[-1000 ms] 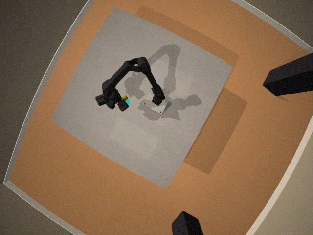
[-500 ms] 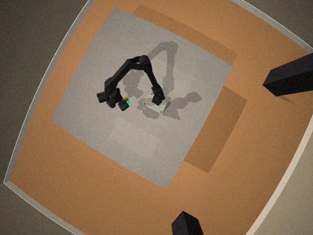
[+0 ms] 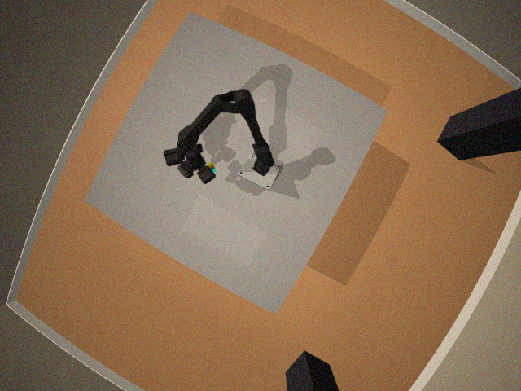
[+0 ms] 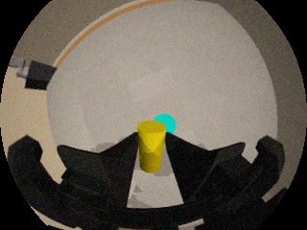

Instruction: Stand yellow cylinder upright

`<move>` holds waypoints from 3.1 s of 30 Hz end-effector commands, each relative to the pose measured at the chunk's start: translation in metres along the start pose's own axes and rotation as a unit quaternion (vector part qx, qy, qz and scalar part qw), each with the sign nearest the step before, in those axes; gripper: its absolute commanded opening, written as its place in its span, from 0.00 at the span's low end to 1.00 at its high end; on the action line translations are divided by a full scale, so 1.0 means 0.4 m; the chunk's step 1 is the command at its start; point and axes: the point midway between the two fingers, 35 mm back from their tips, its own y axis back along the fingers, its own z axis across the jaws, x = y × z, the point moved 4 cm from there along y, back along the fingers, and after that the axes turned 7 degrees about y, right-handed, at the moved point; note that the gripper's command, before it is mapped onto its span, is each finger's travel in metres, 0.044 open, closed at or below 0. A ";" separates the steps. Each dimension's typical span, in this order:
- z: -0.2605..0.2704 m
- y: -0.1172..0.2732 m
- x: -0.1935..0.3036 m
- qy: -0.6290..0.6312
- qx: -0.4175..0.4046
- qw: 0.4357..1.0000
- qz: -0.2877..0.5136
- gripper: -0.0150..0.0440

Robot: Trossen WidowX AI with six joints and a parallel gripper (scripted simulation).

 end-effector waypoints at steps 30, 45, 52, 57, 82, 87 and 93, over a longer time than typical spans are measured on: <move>-0.006 -0.032 0.023 -0.002 -0.044 0.992 -0.120 0.43; -0.009 -0.043 0.033 0.000 -0.053 0.983 -0.174 0.43; -0.011 -0.047 0.038 0.001 -0.055 0.978 -0.200 0.43; -0.012 -0.049 0.041 0.002 -0.055 0.974 -0.218 0.43; -0.016 -0.055 0.062 0.010 -0.047 0.950 -0.308 0.43; -0.016 -0.055 0.067 0.012 -0.043 0.945 -0.325 0.43; -0.017 -0.054 0.073 0.015 -0.037 0.937 -0.346 0.43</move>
